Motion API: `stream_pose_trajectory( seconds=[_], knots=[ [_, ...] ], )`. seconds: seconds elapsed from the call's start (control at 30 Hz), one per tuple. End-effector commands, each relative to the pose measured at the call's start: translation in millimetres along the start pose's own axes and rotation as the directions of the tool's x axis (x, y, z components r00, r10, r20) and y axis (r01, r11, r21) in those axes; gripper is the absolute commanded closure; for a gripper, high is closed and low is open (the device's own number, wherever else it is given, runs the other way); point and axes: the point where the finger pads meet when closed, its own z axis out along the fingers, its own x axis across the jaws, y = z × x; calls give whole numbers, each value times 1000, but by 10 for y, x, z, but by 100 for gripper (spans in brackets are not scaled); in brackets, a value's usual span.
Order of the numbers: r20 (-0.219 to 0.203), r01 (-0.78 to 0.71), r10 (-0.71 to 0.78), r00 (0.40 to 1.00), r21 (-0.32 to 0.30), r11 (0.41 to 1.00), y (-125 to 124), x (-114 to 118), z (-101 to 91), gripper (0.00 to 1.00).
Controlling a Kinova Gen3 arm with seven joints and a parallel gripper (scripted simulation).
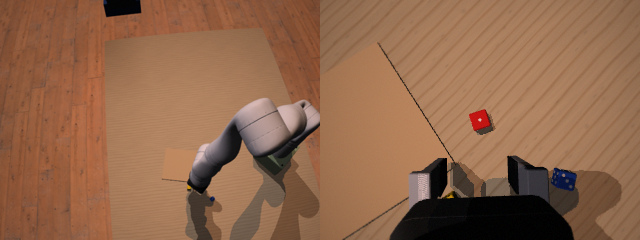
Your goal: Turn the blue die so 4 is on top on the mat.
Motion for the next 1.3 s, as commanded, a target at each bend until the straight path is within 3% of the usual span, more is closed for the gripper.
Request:
stream_pose_trajectory(
  seconds=[0.0, 0.93, 1.27],
  knots=[
    [1, 0, 0, 1000, -1, 1000, 4, -3, -4, 0],
    [1, 0, 0, 1000, -1, 1000, 13, -6, -4, 0],
    [1, 0, 0, 1000, -1, 1000, 256, -99, -5, 0]
  ],
)
